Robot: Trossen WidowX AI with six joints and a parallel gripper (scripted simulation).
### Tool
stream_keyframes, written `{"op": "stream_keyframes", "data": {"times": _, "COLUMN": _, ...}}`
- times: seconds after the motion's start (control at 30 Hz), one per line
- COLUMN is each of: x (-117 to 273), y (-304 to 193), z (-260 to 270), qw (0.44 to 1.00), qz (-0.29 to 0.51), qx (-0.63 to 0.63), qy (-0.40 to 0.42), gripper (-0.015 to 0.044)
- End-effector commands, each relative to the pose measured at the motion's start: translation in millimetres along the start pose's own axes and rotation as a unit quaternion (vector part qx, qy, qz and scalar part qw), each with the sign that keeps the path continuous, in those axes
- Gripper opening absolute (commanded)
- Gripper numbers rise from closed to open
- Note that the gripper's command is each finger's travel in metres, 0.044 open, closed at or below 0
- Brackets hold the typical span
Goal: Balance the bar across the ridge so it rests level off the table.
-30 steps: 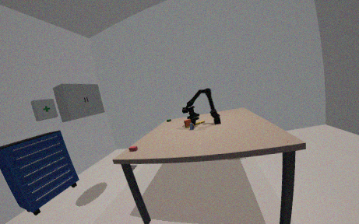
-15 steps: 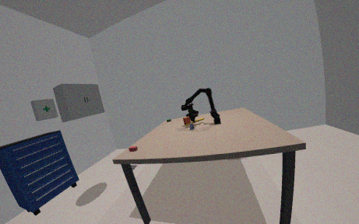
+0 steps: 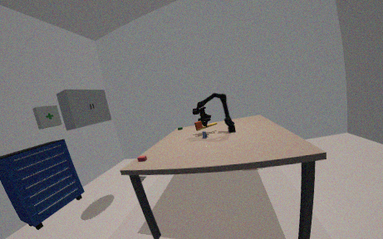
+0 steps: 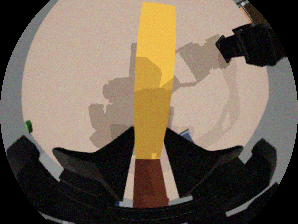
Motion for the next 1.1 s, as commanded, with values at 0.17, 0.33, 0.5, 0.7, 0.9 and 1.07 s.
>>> {"op": "stream_keyframes", "data": {"times": 0.17, "x": 27.1, "y": 1.4, "z": -2.0, "qw": 1.0, "qz": 0.008, "qx": -0.002, "qy": 0.007, "gripper": 0.0}}
{"op": "stream_keyframes", "data": {"times": 0.33, "x": 40.0, "y": 3.2, "z": -4.1, "qw": 1.0, "qz": 0.008, "qx": -0.002, "qy": 0.006, "gripper": 0.0}}
{"op": "stream_keyframes", "data": {"times": 0.5, "x": 43.9, "y": 2.1, "z": -6.7, "qw": 1.0, "qz": 0.008, "qx": 0.004, "qy": 0.006, "gripper": 0.0}}
{"op": "stream_keyframes", "data": {"times": 0.7, "x": 44.4, "y": -11.6, "z": -24.7, "qw": 0.998, "qz": 0.008, "qx": 0.059, "qy": 0.006, "gripper": 0.0}}
{"op": "stream_keyframes", "data": {"times": 0.9, "x": 44.9, "y": -24.2, "z": -44.1, "qw": 0.993, "qz": 0.009, "qx": 0.118, "qy": 0.005, "gripper": 0.0}}
{"op": "stream_keyframes", "data": {"times": 1.07, "x": 45.4, "y": -33.7, "z": -61.0, "qw": 0.985, "qz": 0.009, "qx": 0.17, "qy": 0.005, "gripper": 0.0}}
Point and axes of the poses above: the point midway between the two fingers, 35 mm back from their tips, its own x axis back along the fingers, its own z axis across the jaws, y = z × x, the point moved 8 cm from there along x, back along the fingers, and after that the axes turned 2 degrees about x, right-handed, at the moved point
